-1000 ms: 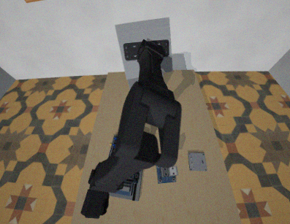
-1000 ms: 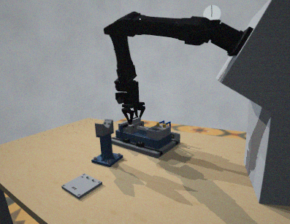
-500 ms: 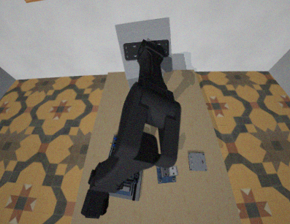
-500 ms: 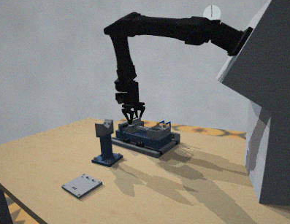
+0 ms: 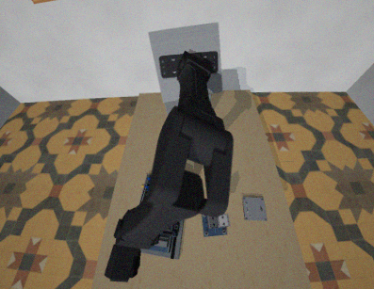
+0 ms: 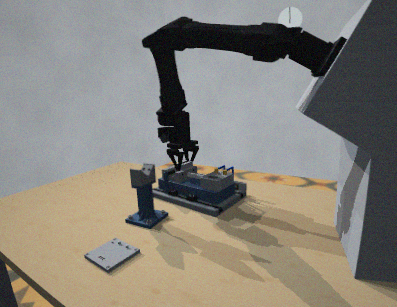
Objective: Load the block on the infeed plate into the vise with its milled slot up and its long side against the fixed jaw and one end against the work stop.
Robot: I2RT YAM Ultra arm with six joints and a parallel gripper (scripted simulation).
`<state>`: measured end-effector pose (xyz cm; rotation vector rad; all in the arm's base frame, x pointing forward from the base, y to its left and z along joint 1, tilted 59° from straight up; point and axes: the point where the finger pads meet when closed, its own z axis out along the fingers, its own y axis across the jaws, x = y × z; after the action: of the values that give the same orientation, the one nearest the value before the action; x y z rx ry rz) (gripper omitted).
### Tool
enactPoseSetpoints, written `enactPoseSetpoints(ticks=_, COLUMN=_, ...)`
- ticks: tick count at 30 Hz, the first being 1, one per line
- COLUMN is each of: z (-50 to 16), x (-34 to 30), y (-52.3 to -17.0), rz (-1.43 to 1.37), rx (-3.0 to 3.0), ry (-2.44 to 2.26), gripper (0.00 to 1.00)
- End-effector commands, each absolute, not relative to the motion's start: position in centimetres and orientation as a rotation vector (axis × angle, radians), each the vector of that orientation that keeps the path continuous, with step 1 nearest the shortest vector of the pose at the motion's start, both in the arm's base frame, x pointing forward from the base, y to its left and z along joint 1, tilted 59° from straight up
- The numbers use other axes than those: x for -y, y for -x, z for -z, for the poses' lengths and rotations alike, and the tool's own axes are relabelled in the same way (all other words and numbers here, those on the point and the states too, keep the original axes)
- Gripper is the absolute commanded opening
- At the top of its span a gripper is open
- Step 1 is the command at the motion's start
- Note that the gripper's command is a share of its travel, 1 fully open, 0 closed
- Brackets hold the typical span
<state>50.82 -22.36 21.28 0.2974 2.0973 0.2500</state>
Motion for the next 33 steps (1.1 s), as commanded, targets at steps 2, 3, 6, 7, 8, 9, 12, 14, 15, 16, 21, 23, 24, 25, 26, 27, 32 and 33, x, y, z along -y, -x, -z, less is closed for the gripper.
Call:
enactPoseSetpoints(ticks=2, z=-23.3, x=22.9, y=-50.7, rz=-0.231, rx=-2.074, ry=-0.302, gripper=0.0)
enactPoseSetpoints(ticks=3, z=-23.3, x=22.9, y=-50.7, rz=-0.231, rx=-2.074, ry=-0.302, gripper=0.0)
enactPoseSetpoints(ticks=6, z=-23.1, x=22.9, y=-50.8, rz=-0.233, rx=-2.077, ry=-0.304, gripper=0.0)
enactPoseSetpoints(ticks=7, z=-23.0, x=22.9, y=-50.8, rz=-0.233, rx=-2.078, ry=-0.304, gripper=0.0)
enactPoseSetpoints(ticks=8, z=-23.0, x=22.9, y=-50.8, rz=-0.234, rx=-2.078, ry=-0.305, gripper=0.0)
enactPoseSetpoints(ticks=9, z=-22.9, x=22.9, y=-50.8, rz=-0.234, rx=-2.079, ry=-0.305, gripper=0.0)
enactPoseSetpoints(ticks=12, z=-22.8, x=22.9, y=-50.9, rz=-0.236, rx=-2.082, ry=-0.307, gripper=0.0)
enactPoseSetpoints(ticks=14, z=-22.7, x=22.9, y=-50.9, rz=-0.237, rx=-2.084, ry=-0.308, gripper=0.0)
enactPoseSetpoints(ticks=15, z=-22.6, x=22.9, y=-50.9, rz=-0.238, rx=-2.085, ry=-0.308, gripper=0.0)
enactPoseSetpoints(ticks=16, z=-22.5, x=22.9, y=-50.9, rz=-0.239, rx=-2.086, ry=-0.309, gripper=0.0)
enactPoseSetpoints(ticks=21, z=-22.4, x=22.9, y=-51.0, rz=-0.24, rx=-2.088, ry=-0.31, gripper=0.0)
enactPoseSetpoints(ticks=23, z=-22.3, x=22.9, y=-51.0, rz=-0.242, rx=-2.09, ry=-0.311, gripper=0.0)
enactPoseSetpoints(ticks=24, z=-22.2, x=22.9, y=-51.0, rz=-0.242, rx=-2.091, ry=-0.312, gripper=0.0)
enactPoseSetpoints(ticks=25, z=-22.2, x=22.9, y=-51.0, rz=-0.243, rx=-2.092, ry=-0.312, gripper=0.0)
enactPoseSetpoints(ticks=26, z=-22.1, x=22.9, y=-51.1, rz=-0.243, rx=-2.093, ry=-0.313, gripper=0.0)
enactPoseSetpoints(ticks=27, z=-22.1, x=22.9, y=-51.1, rz=-0.243, rx=-2.093, ry=-0.313, gripper=0.0)
enactPoseSetpoints(ticks=32, z=-22.1, x=22.9, y=-51.1, rz=-0.244, rx=-2.093, ry=-0.312, gripper=0.0)
enactPoseSetpoints(ticks=33, z=-22.1, x=22.9, y=-51.1, rz=-0.244, rx=-2.093, ry=-0.312, gripper=0.0)
